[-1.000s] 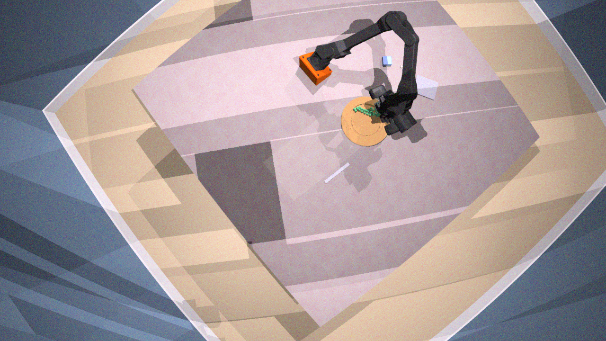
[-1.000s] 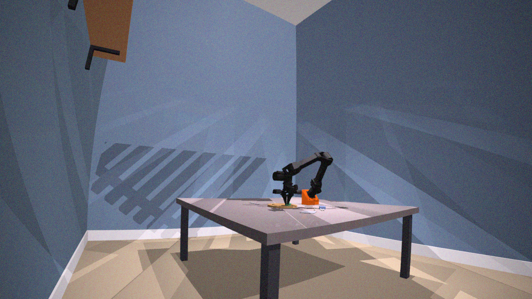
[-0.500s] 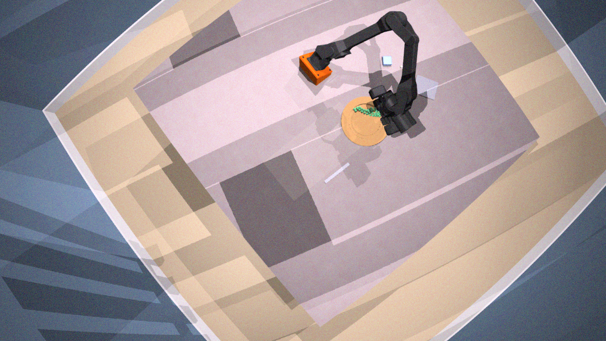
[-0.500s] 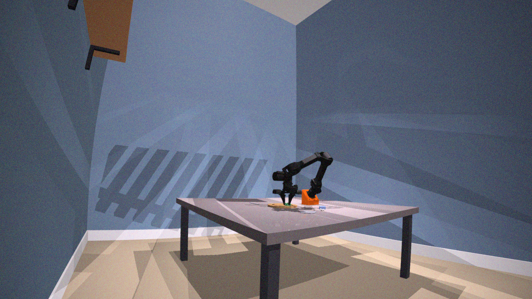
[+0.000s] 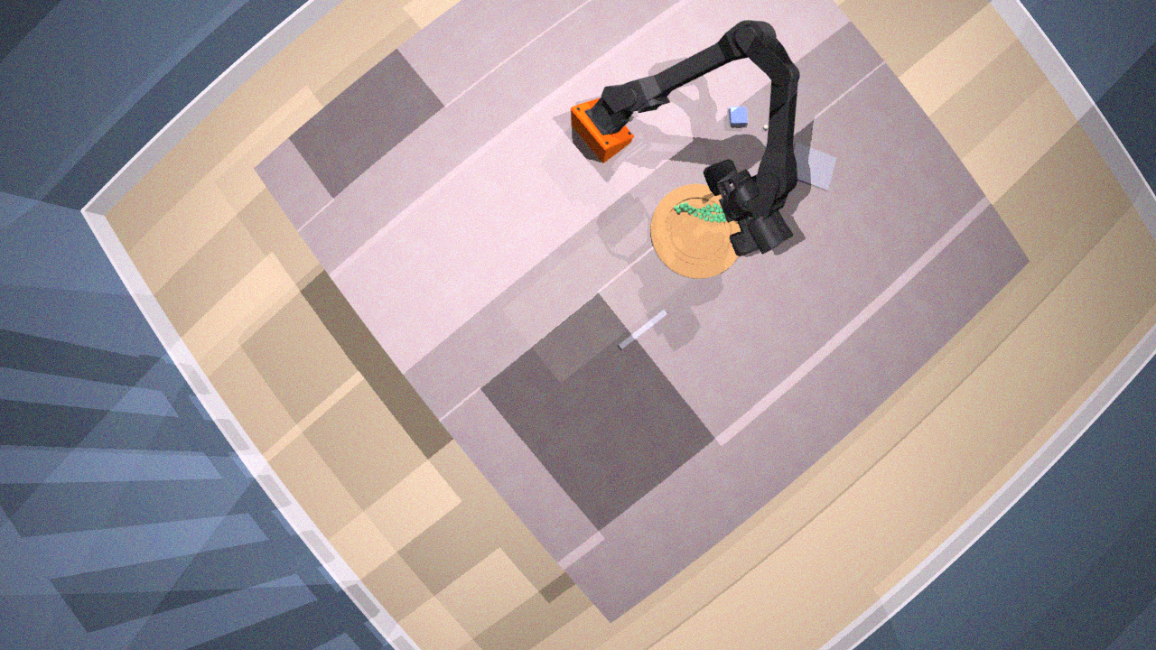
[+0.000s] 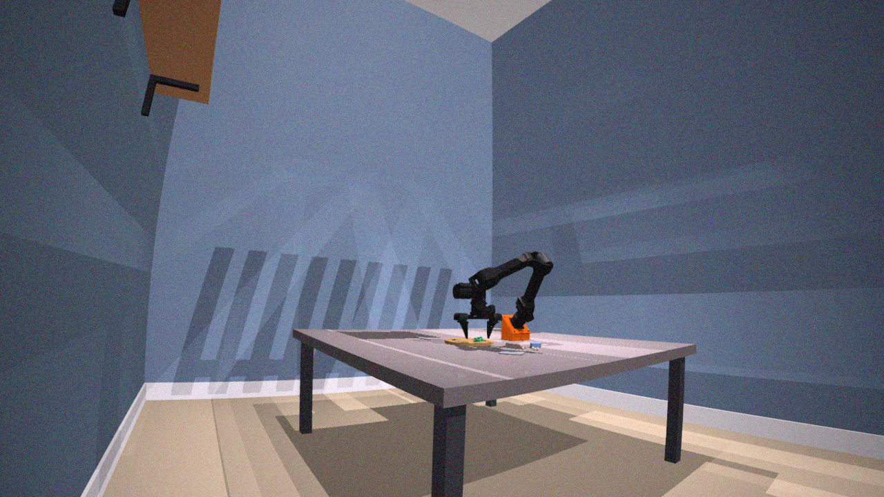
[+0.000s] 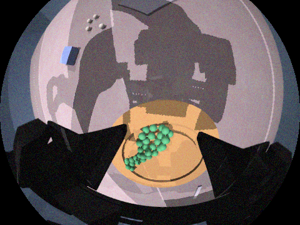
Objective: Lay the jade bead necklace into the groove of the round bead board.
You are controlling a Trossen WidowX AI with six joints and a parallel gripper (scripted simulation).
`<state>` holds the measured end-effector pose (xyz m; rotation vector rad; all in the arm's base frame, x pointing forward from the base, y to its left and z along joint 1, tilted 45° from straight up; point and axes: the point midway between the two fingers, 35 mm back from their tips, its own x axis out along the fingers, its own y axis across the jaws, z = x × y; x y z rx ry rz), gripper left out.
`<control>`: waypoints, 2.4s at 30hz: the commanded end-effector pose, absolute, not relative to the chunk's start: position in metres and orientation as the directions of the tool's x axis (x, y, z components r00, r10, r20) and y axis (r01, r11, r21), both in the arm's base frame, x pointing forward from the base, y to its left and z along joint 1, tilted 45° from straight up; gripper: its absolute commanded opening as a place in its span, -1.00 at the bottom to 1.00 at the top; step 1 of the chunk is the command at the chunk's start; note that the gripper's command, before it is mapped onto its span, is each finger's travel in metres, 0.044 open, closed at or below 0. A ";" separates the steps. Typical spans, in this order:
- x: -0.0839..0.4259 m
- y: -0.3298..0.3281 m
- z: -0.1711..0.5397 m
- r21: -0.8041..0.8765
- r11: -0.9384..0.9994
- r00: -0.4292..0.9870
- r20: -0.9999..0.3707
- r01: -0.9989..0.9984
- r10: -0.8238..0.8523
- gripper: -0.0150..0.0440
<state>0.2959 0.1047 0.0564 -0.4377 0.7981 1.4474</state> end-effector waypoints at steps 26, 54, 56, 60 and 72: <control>0.274 0.073 0.066 0.484 0.428 -0.059 -0.712 -0.763 0.700 0.80; 0.273 0.093 0.046 0.480 0.428 -0.056 -0.712 -0.766 0.700 0.80; 0.273 0.095 0.044 0.481 0.428 -0.057 -0.712 -0.765 0.700 0.80; 0.272 0.099 0.040 0.484 0.427 -0.058 -0.711 -0.764 0.701 0.80; 0.273 0.099 0.040 0.477 0.426 -0.056 -0.714 -0.769 0.698 0.08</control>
